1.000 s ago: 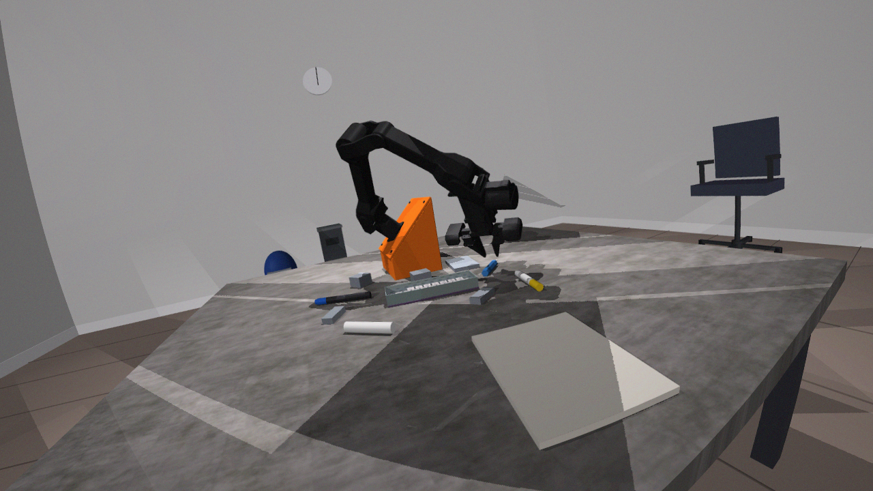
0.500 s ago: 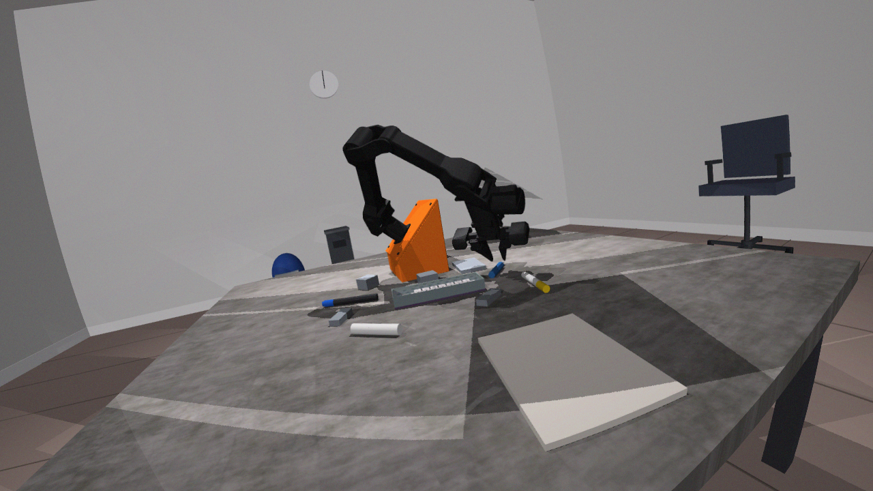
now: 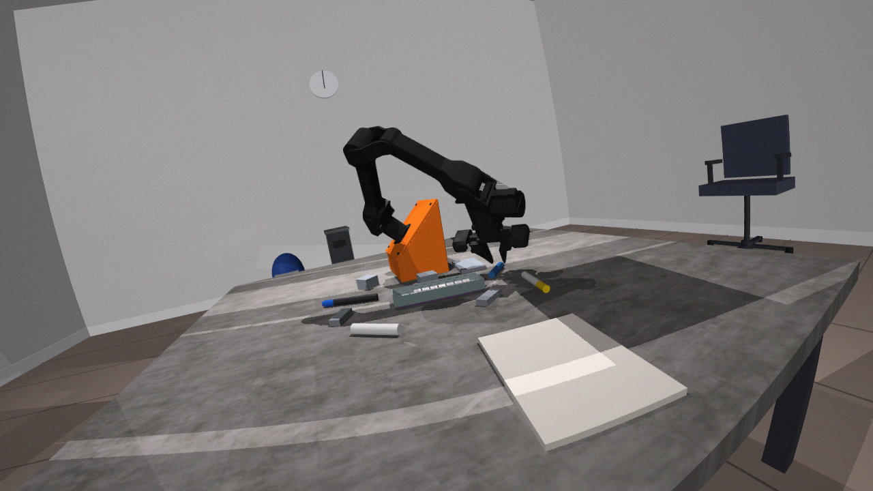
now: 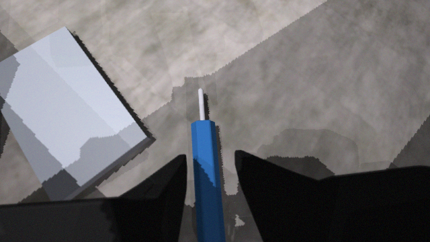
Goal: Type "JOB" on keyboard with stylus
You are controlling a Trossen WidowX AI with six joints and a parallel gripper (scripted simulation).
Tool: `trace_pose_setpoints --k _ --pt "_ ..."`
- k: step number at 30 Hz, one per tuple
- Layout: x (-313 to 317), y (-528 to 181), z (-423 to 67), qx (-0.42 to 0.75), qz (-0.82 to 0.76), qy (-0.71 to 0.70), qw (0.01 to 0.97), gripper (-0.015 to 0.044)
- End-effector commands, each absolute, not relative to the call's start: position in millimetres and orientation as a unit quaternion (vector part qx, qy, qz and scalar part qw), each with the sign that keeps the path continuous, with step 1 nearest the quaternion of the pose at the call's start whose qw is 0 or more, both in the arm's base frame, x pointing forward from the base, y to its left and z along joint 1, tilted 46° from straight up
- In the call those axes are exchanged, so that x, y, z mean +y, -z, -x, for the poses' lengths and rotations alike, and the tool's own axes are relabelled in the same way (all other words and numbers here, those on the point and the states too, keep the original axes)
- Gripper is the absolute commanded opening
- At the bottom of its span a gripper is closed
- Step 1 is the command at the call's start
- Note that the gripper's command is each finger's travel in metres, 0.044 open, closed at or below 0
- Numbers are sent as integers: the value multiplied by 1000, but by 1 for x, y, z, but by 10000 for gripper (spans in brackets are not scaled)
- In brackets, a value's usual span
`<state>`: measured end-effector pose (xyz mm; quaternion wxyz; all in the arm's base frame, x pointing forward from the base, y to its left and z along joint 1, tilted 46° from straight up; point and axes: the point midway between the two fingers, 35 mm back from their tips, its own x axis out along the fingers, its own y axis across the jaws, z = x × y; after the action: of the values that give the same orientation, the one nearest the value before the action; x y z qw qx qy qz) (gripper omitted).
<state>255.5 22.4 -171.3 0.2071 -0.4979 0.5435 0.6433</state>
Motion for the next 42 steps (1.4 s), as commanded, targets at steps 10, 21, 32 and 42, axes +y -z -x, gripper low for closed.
trace_pose_setpoints --k 10,21,32,42 --pt "17 176 -252 545 497 -644 202 150" --pt "13 180 -251 546 497 -644 202 150" --pt "10 182 -250 546 497 -644 202 150" --pt "10 182 -250 546 497 -644 202 150"
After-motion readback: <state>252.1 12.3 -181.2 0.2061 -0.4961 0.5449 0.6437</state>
